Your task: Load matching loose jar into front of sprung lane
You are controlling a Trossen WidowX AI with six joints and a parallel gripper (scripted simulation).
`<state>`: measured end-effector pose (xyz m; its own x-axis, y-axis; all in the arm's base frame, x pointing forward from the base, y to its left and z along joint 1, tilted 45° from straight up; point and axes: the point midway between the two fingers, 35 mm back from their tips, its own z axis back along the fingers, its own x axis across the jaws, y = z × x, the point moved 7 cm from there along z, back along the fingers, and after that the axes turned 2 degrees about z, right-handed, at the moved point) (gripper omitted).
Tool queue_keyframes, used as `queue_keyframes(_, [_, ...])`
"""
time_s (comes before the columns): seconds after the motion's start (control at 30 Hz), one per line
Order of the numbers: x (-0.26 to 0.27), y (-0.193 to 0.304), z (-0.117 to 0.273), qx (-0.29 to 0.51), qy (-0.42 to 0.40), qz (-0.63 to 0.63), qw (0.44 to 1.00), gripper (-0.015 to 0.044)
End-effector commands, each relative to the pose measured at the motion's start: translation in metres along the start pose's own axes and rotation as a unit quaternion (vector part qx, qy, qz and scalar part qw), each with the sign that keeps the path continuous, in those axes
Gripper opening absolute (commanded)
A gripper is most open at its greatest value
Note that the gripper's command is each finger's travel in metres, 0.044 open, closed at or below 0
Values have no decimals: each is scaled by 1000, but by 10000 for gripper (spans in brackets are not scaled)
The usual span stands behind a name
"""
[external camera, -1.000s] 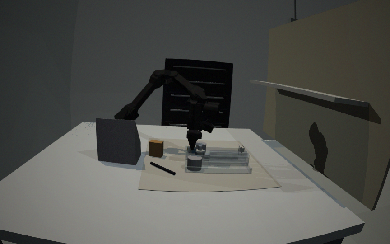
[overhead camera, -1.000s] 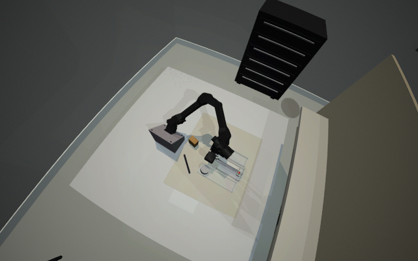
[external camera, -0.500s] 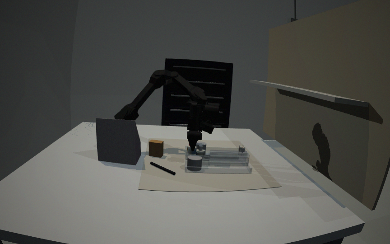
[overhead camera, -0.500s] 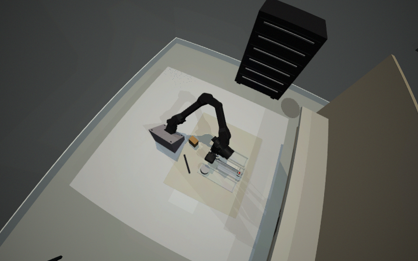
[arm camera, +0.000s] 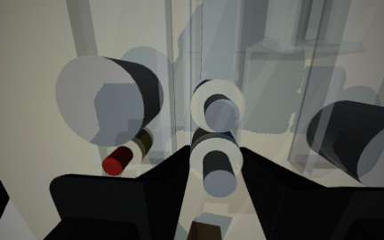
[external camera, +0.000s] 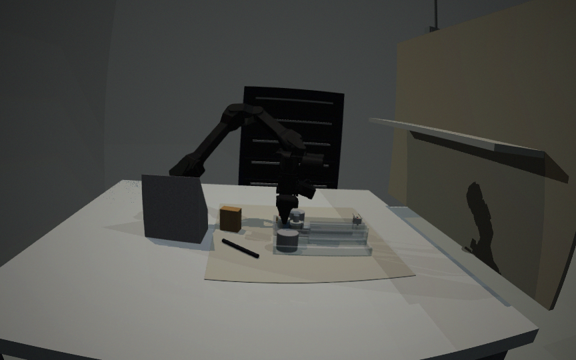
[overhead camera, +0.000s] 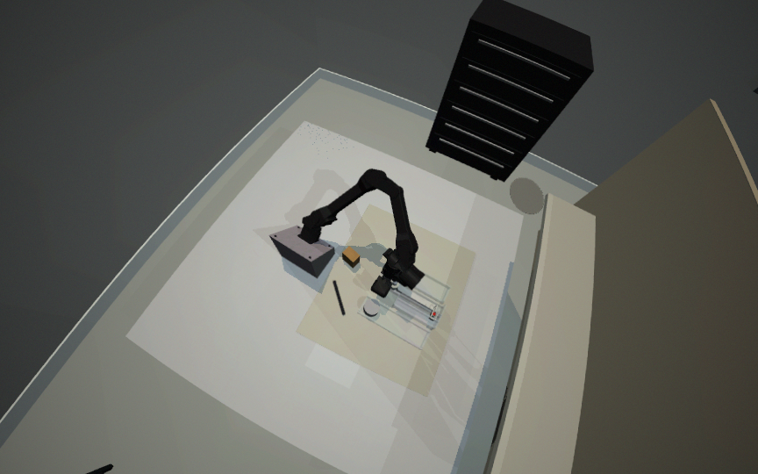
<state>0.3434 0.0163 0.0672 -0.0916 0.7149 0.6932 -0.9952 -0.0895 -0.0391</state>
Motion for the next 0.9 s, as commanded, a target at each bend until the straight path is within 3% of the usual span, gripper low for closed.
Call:
queue_keyframes(0.0, [1, -2, -2, -7, -4, 2, 1000, 0])
queue_keyframes(0.87, [1, 0, -10, -7, -5, 2, 1000, 0])
